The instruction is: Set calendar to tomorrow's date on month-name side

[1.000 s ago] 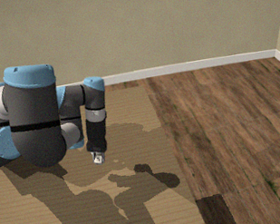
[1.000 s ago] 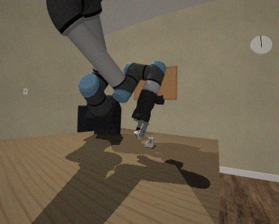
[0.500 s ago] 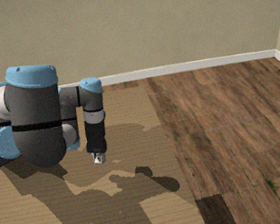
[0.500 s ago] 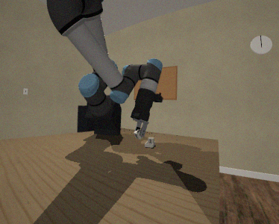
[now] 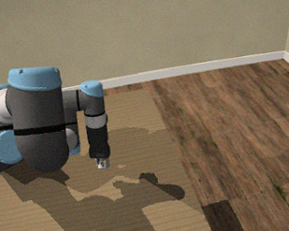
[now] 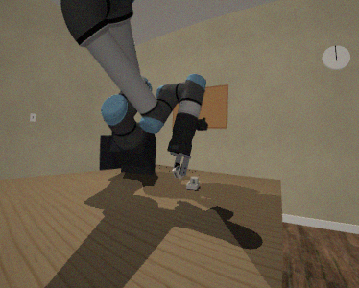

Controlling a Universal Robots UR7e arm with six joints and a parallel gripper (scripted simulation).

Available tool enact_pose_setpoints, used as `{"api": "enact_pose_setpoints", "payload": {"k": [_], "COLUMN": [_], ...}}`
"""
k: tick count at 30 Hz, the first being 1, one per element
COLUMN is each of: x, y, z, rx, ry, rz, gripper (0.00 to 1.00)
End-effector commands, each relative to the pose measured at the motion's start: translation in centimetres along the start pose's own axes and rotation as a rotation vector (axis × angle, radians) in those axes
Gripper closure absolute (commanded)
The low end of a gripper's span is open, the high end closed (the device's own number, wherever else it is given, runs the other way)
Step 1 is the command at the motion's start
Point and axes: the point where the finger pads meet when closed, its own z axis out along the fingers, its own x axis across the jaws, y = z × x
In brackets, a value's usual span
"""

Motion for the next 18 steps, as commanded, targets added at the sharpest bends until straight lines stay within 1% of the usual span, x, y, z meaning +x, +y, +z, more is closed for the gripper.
{"api": "enact_pose_setpoints", "payload": {"k": [1, 12, 15, 18], "x": [0.04, 0.02, -0.08, -0.21], "y": [0.04, 0.05, 0.07, 0.1], "z": [-0.03, 0.0, 0.09, 0.21], "rx": [0.004, 0.009, 0.028, 0.061], "ry": [0.005, 0.003, -0.003, -0.012], "rz": [0.0, 0.0, 0.0, 0.0], "gripper": [0.43, 0.43, 0.43, 0.43]}}
